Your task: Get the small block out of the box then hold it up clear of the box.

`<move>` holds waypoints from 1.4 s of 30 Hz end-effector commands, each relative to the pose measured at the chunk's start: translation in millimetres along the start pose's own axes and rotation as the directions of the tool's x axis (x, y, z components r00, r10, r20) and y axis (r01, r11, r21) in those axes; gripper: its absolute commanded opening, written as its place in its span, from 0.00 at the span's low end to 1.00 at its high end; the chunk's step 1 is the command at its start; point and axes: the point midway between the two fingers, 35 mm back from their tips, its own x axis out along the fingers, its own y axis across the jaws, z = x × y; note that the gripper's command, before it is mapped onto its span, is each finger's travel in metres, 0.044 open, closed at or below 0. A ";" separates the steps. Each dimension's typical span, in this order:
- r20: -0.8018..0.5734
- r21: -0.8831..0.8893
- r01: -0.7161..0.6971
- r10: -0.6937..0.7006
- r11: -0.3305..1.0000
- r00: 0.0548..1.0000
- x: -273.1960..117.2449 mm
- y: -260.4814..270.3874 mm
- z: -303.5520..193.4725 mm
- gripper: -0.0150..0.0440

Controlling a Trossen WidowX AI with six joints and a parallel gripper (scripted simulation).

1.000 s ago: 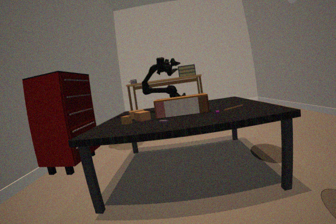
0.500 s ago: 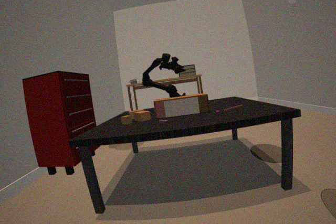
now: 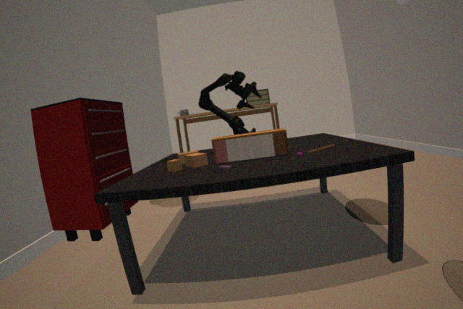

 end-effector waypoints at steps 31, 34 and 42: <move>-0.194 0.934 -0.169 -0.844 -0.315 0.500 48.9 -142.8 119.8 0.93; -0.194 0.934 -0.169 -0.844 -0.315 0.500 48.9 -142.8 119.8 0.93; -0.194 0.934 -0.169 -0.844 -0.315 0.500 48.9 -142.8 119.8 0.93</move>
